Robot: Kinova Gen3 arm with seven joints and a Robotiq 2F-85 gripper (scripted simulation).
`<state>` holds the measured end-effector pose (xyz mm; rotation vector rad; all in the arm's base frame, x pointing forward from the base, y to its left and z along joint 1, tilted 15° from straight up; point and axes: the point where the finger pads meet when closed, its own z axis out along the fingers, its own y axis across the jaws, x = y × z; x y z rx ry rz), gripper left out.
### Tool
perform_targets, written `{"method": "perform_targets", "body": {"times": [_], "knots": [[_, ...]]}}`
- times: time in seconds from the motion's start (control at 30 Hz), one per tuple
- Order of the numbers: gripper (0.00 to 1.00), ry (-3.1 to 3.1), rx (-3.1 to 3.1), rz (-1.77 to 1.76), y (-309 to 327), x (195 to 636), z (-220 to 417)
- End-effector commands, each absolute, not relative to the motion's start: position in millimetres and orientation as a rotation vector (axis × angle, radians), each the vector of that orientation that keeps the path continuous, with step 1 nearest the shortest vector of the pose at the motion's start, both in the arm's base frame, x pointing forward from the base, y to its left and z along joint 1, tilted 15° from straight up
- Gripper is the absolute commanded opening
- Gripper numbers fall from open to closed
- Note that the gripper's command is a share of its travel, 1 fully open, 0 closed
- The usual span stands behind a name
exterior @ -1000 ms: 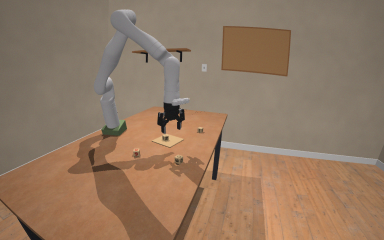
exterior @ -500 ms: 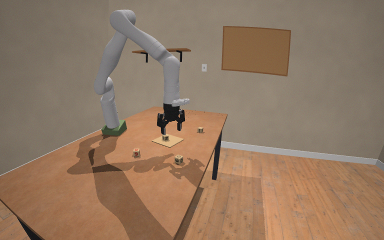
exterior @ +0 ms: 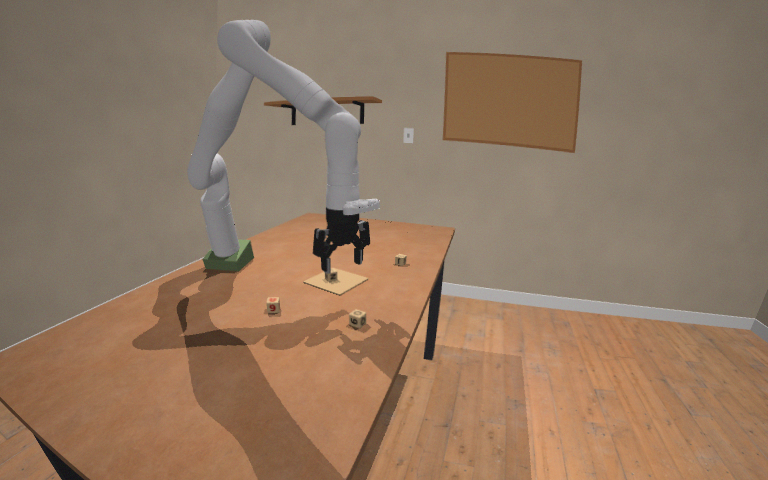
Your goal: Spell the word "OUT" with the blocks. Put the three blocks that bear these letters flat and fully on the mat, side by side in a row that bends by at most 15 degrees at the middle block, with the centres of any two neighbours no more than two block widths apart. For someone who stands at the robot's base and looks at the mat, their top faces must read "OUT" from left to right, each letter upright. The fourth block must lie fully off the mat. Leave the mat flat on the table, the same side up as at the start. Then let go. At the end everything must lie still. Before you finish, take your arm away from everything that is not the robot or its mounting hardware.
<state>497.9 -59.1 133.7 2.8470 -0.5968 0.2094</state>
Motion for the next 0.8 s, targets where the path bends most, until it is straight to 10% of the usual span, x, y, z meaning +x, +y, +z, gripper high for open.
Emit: {"method": "perform_targets", "body": {"times": [0.0,0.77], "knots": [[1.00,-0.604,2.846,0.213,-61.6,499.2,134.8],[1.00,-0.604,2.845,0.213,-72.6,503.9,137.9]]}}
